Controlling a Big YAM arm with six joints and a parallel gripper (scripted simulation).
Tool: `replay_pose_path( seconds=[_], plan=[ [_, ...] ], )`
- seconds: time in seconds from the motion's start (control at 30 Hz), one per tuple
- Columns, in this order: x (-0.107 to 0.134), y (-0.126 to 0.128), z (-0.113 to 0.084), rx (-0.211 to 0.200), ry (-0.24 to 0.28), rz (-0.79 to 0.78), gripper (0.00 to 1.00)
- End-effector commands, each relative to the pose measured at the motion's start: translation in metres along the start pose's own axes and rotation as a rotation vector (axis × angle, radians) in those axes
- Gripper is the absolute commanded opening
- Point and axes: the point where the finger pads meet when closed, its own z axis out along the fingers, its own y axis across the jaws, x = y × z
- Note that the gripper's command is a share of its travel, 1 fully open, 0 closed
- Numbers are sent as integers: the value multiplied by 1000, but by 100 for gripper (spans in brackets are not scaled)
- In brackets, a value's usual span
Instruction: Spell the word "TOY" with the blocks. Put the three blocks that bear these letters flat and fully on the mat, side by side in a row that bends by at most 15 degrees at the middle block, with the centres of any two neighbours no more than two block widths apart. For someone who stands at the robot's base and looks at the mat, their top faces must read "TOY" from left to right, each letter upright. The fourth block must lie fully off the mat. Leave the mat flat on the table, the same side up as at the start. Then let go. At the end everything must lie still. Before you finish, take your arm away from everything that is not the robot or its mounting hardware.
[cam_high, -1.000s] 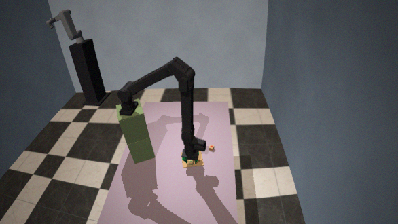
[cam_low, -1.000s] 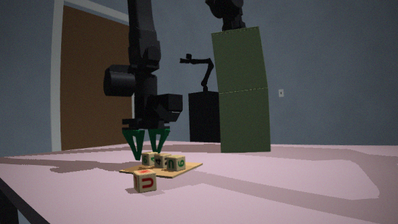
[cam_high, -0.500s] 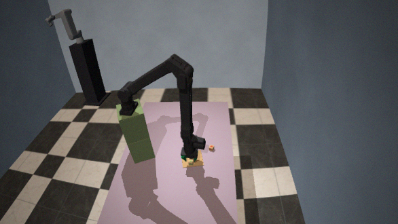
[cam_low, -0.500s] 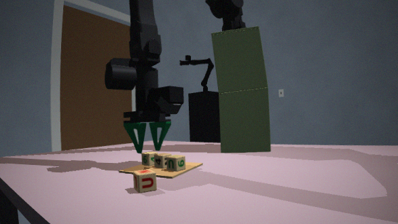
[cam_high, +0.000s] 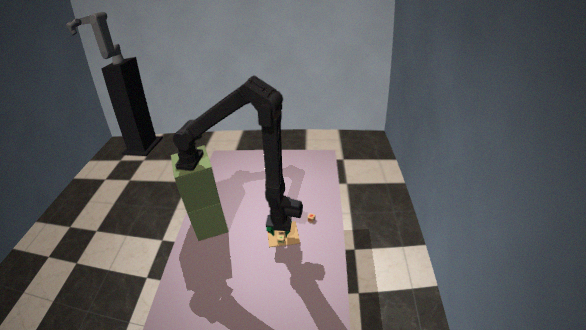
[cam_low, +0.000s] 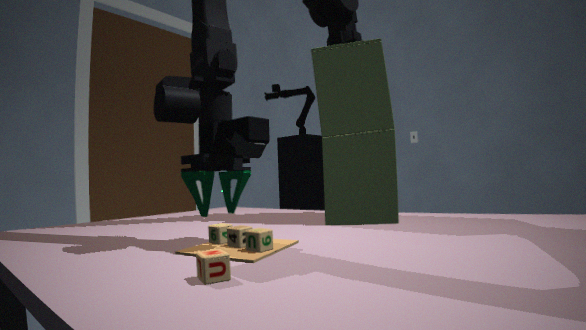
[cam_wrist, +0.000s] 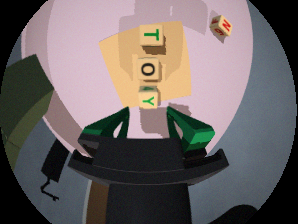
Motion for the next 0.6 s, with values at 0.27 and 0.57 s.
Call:
replay_pose_path(
  seconds=[0.27,0.57],
  plan=[
    [-6,-4,-7,5,-4,-4,58],
    [-5,-8,-16,12,-2,-2,58]
  ],
)
